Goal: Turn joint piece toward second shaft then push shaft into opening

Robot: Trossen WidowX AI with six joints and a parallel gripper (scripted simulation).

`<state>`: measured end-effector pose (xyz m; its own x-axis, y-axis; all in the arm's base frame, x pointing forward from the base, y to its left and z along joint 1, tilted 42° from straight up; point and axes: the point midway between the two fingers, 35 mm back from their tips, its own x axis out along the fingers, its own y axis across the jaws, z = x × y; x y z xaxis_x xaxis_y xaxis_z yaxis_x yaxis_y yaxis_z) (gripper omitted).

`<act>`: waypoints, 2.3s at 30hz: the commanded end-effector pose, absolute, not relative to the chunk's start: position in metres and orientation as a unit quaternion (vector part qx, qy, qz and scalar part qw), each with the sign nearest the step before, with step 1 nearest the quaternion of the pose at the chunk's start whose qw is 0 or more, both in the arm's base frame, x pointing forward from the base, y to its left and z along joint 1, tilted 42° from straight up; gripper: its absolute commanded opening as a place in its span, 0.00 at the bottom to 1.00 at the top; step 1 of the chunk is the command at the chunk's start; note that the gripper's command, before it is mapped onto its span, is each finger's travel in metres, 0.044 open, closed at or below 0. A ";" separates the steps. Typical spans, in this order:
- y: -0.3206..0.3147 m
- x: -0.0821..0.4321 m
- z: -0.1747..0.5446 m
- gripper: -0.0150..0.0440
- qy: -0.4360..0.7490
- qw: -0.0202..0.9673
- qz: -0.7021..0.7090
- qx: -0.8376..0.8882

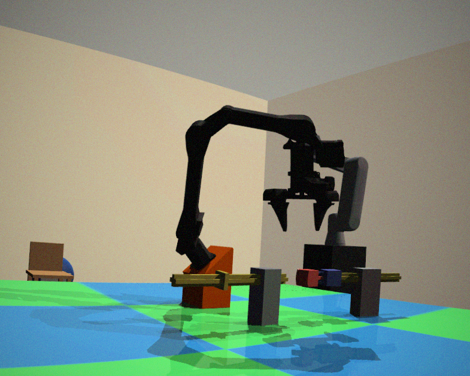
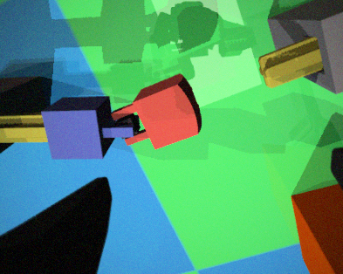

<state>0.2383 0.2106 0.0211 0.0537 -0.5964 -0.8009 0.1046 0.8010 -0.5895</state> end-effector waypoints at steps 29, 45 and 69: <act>0.143 0.254 0.031 1.00 0.541 0.645 -0.461 0.282; 0.126 0.255 0.032 1.00 0.492 0.591 -0.502 0.396; 0.057 0.287 0.093 1.00 0.567 0.731 -0.363 0.113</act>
<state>0.2823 0.0655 0.0825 0.0786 -0.3769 -0.9229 0.7193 0.6624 -0.2093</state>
